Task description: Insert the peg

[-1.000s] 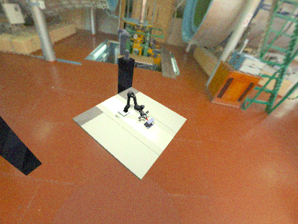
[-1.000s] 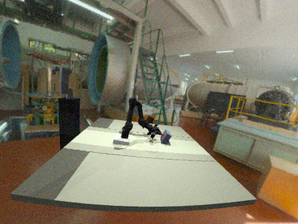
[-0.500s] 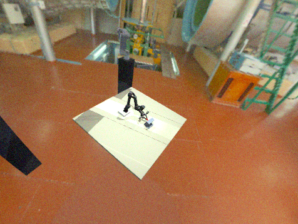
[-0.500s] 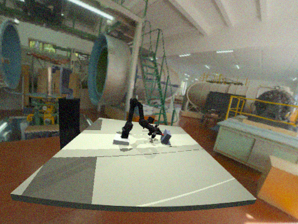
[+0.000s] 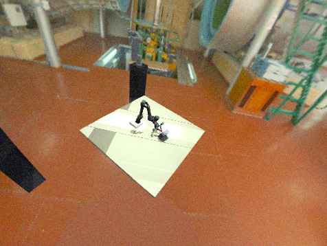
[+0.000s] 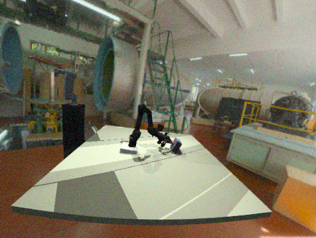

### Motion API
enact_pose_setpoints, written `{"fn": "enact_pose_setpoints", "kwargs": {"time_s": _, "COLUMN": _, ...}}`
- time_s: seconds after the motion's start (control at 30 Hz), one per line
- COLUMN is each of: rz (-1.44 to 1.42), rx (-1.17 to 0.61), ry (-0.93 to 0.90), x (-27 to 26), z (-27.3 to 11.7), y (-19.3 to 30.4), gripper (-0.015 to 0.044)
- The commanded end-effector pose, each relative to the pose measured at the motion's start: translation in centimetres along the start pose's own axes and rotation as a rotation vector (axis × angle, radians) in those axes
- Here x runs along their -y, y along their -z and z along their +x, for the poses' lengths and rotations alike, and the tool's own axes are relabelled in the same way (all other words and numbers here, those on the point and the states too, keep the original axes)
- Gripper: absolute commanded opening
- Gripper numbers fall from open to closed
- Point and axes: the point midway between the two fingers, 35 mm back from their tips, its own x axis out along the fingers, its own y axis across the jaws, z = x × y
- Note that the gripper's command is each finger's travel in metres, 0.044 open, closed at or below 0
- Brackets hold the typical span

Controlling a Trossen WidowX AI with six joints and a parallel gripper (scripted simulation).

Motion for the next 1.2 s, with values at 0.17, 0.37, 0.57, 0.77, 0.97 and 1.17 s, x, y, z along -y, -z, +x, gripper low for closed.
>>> {"fn": "enact_pose_setpoints", "kwargs": {"time_s": 0.17, "rz": 0.0, "rx": 0.0, "ry": 0.0, "x": 0.0, "z": 0.0, "y": 0.0, "gripper": 0.0157}}
{"fn": "enact_pose_setpoints", "kwargs": {"time_s": 0.37, "rz": 0.0, "rx": 0.0, "ry": 0.0, "x": 0.0, "z": 0.0, "y": 0.0, "gripper": 0.0315}}
{"fn": "enact_pose_setpoints", "kwargs": {"time_s": 0.57, "rz": 0.0, "rx": 0.0, "ry": 0.0, "x": 0.1, "z": -0.3, "y": 0.0, "gripper": 0.044}}
{"fn": "enact_pose_setpoints", "kwargs": {"time_s": 0.77, "rz": 0.0, "rx": 0.001, "ry": 0.0, "x": 0.2, "z": -0.8, "y": 0.1, "gripper": 0.044}}
{"fn": "enact_pose_setpoints", "kwargs": {"time_s": 0.97, "rz": 0.0, "rx": 0.001, "ry": 0.0, "x": 0.3, "z": -1.3, "y": 0.1, "gripper": 0.044}}
{"fn": "enact_pose_setpoints", "kwargs": {"time_s": 1.17, "rz": 0.001, "rx": 0.002, "ry": 0.001, "x": 0.4, "z": -1.9, "y": 0.1, "gripper": 0.044}}
